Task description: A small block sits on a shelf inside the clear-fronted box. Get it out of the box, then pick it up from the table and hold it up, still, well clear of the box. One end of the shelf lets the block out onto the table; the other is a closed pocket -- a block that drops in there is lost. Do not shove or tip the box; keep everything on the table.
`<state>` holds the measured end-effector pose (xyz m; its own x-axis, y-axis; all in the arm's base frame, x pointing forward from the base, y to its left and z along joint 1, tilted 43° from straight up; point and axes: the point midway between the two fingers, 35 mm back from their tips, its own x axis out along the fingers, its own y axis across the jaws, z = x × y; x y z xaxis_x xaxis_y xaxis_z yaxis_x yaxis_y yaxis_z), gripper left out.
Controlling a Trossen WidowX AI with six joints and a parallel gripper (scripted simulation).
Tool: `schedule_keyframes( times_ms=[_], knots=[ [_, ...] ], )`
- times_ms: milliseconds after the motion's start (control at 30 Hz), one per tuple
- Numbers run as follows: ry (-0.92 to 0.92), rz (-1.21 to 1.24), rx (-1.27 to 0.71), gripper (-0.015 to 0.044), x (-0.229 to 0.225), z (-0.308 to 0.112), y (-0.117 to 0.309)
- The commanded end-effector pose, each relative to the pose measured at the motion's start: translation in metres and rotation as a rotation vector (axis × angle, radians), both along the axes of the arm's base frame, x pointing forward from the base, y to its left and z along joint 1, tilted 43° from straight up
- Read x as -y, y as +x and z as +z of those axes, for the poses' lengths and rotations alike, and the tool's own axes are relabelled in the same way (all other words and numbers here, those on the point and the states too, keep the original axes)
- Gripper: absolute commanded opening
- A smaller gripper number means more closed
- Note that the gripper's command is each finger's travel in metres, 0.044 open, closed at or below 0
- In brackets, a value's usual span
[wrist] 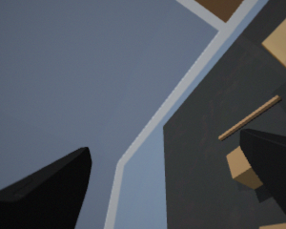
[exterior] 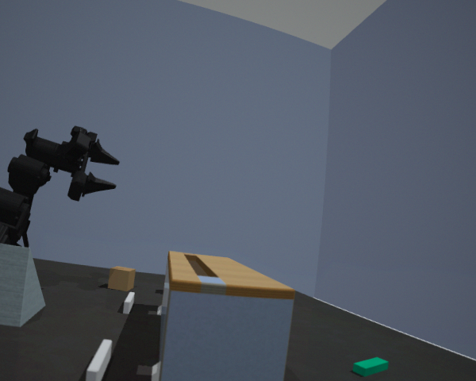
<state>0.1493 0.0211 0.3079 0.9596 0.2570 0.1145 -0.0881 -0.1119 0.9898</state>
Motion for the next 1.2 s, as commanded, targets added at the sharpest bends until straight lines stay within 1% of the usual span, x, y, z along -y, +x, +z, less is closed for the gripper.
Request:
schedule_keyframes(
  times_ms=[0,33,67,300,367,533,667,800,900,1167],
  knots=[
    [0.020,0.006,-0.001,0.0400,0.002,0.001,0.001],
    [0.079,0.025,-0.006,0.0400,0.006,0.002,0.002],
    [0.099,0.036,0.003,0.0400,0.012,0.007,0.005],
    [-0.087,-0.019,0.134,0.0400,0.055,0.042,0.026],
    [-0.120,-0.029,0.165,0.0400,0.063,0.043,0.035],
    [-0.278,-0.111,0.174,0.0400,0.096,0.048,0.061],
    [-0.416,-0.171,0.150,0.0400,0.120,0.042,0.085],
    [-0.494,-0.199,0.128,0.0400,0.131,0.036,0.100],
    [-0.630,-0.210,0.070,0.0400,0.145,0.023,0.119],
    [-0.900,-0.162,-0.050,0.0400,0.160,-0.011,0.152]
  ],
)
